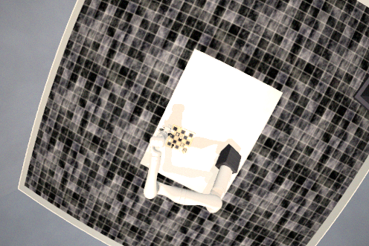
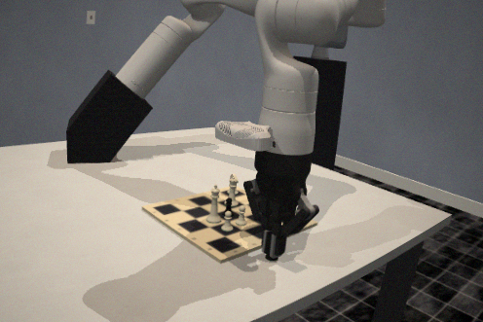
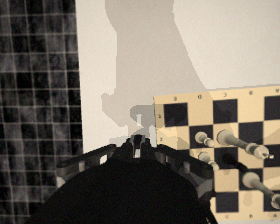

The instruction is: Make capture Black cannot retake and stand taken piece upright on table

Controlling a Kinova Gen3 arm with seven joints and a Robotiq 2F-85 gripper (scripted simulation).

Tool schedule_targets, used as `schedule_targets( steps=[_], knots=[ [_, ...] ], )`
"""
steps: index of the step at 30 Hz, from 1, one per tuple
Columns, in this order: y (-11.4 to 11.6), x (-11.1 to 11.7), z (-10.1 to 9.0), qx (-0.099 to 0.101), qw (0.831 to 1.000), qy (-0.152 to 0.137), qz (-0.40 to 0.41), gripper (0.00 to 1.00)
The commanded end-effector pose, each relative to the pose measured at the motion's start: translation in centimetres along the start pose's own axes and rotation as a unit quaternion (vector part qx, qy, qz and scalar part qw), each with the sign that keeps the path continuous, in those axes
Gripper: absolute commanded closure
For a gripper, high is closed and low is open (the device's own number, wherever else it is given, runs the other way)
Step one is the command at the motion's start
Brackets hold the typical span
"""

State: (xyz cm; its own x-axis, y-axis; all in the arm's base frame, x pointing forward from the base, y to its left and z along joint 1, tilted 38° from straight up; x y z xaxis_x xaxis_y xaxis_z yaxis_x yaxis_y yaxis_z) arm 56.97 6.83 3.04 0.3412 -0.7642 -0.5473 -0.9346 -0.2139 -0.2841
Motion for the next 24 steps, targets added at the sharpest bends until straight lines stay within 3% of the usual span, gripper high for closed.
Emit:
schedule_targets(
  steps=[1, 23, 24],
  knots=[
    [-0.05, 0.03, -0.11, 0.001, 1.0, 0.0, 0.0, 1.0],
    [-0.05, 0.03, -0.11, 0.001, 1.0, 0.0, 0.0, 1.0],
    [-0.05, 0.03, -0.11, 0.001, 1.0, 0.0, 0.0, 0.93]
  ],
)
Point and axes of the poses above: the point where the finger pads meet when closed, its own z axis out along the fingers, its own y axis across the jaws, x = y × z, the point moved 7 cm from there along -z, back along the fingers, and after that the axes turned 10 degrees about -z, right-handed, at the moved point
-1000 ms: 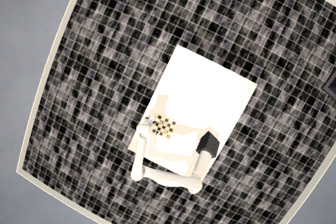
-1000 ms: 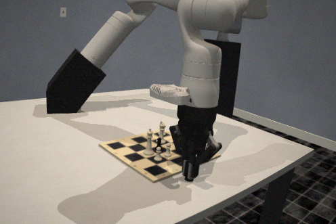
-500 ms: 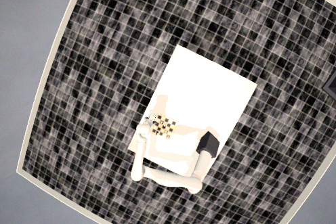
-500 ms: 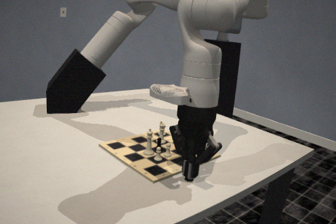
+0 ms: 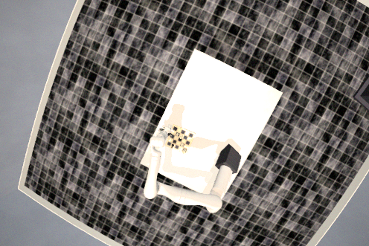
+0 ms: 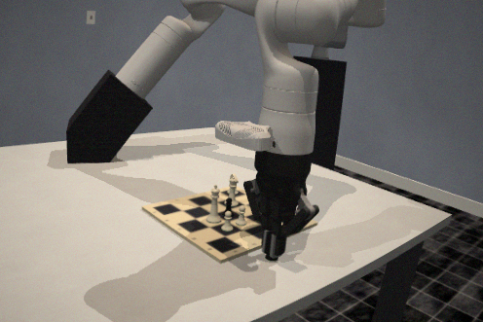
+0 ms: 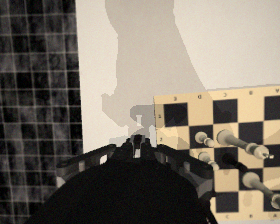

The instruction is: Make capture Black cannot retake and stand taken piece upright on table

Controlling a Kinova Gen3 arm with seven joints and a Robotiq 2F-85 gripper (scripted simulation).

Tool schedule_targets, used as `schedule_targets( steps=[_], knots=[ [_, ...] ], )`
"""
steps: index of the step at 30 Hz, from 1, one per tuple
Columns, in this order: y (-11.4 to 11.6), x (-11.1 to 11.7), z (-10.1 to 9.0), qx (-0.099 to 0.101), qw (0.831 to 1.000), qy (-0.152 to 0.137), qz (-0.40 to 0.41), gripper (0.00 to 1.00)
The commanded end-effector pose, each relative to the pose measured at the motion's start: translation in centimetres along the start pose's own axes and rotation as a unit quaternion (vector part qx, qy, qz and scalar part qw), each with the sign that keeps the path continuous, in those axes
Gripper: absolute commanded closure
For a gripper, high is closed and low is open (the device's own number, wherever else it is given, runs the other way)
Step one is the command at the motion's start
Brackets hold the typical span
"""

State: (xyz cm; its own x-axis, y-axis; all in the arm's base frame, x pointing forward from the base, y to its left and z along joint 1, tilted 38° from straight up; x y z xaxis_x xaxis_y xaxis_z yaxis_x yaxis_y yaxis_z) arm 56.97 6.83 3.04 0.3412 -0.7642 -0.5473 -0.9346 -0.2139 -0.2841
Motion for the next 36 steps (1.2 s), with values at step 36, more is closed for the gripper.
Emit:
schedule_targets(
  steps=[36],
  knots=[
    [0.0, 0.0, -3.0, 0.001, 1.0, 0.0, 0.0, 0.66]
  ],
)
Point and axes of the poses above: the point where the finger pads meet when closed, its own z axis out along the fingers, its own y axis across the jaws, x = y × z, the point moved 7 cm from there along -z, back along the fingers, and after that the axes turned 10 degrees about -z, right-handed, at the moved point
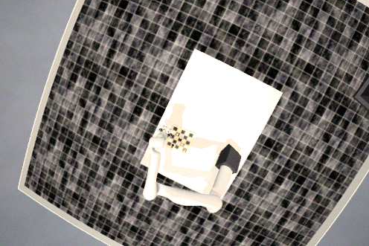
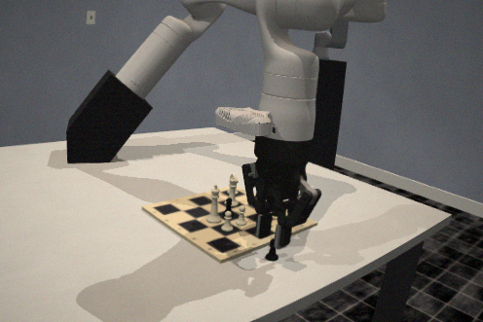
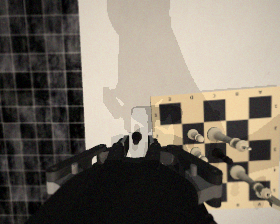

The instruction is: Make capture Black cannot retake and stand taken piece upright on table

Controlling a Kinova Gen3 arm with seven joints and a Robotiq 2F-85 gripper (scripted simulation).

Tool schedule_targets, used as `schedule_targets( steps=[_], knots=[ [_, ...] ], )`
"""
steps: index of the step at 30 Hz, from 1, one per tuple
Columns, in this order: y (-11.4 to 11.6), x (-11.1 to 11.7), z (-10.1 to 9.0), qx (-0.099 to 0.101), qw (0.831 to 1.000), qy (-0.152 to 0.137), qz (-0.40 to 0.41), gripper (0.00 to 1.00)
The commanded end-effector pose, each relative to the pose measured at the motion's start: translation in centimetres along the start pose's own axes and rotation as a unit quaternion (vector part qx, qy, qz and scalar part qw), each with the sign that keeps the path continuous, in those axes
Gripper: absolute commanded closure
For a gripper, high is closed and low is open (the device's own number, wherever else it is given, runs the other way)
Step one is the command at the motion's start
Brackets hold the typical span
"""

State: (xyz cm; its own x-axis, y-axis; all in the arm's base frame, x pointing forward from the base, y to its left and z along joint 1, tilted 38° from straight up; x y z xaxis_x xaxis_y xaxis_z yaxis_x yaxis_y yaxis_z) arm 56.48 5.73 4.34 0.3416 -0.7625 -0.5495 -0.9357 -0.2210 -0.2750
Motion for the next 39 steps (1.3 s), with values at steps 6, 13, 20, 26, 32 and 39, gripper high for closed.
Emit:
schedule_targets(
  steps=[6, 13, 20, 26, 32, 39],
  knots=[
    [-0.3, 0.1, -4.6, 0.007, 1.0, 0.002, 0.0, 0.66],
    [-0.3, 0.0, -6.6, 0.007, 1.0, 0.002, 0.0, 0.66],
    [-0.3, 0.0, -7.4, 0.007, 1.0, 0.002, 0.0, 0.66],
    [-0.3, 0.0, -7.4, 0.007, 1.0, 0.002, 0.0, 0.0],
    [-0.3, 0.0, -7.4, 0.007, 1.0, 0.002, 0.0, 0.0],
    [-0.3, 0.0, -7.4, 0.007, 1.0, 0.002, 0.0, 0.0]
  ],
)
Point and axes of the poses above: the point where the finger pads meet when closed, its own z axis out along the fingers, its own y axis across the jaws, x = y × z, the point moved 7 cm from there along -z, back along the fingers, and after that the axes turned 10 degrees about -z, right-handed, at the moved point
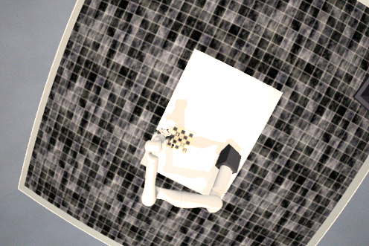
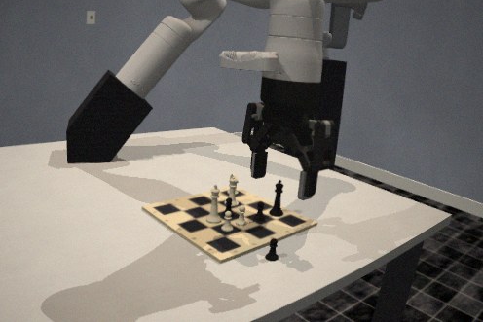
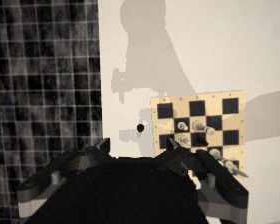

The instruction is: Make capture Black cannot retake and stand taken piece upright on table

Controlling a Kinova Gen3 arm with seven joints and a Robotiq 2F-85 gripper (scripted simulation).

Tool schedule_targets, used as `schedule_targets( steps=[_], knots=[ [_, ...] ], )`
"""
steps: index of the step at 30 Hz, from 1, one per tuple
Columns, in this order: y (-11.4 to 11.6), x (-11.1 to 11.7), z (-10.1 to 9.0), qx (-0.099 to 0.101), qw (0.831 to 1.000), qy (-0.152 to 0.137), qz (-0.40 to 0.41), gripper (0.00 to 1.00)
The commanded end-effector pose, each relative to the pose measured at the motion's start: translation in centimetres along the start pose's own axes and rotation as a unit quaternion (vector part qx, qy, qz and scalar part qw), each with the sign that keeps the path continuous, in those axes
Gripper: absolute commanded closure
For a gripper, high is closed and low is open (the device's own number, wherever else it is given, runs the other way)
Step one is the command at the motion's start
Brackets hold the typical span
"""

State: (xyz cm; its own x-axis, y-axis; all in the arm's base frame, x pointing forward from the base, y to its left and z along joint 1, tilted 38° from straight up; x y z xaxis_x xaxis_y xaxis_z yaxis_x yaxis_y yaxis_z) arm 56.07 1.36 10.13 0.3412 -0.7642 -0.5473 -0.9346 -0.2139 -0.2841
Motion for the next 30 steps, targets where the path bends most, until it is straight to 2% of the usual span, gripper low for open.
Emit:
schedule_targets(
  steps=[1, 15, 30],
  knots=[
    [0.0, 0.0, -0.1, 0.001, 1.0, 0.001, 0.0, 0.0],
    [0.3, -0.1, -0.2, 0.002, 1.0, 0.001, -0.015, 0.0],
    [2.6, -1.0, -0.8, 0.008, 0.995, 0.005, -0.101, 0.0]
  ],
)
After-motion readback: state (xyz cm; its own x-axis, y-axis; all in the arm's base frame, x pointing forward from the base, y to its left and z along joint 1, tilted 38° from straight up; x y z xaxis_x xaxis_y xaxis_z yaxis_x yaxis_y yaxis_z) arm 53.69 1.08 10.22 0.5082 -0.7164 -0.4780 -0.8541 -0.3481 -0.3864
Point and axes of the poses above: the point where the finger pads meet when closed, its own z axis out along the fingers, its own y axis across the jaws, x = y × z, the point moved 7 cm from there along -z, back along the fingers, and after that the axes turned 10 degrees about -z, right-handed, at the moved point
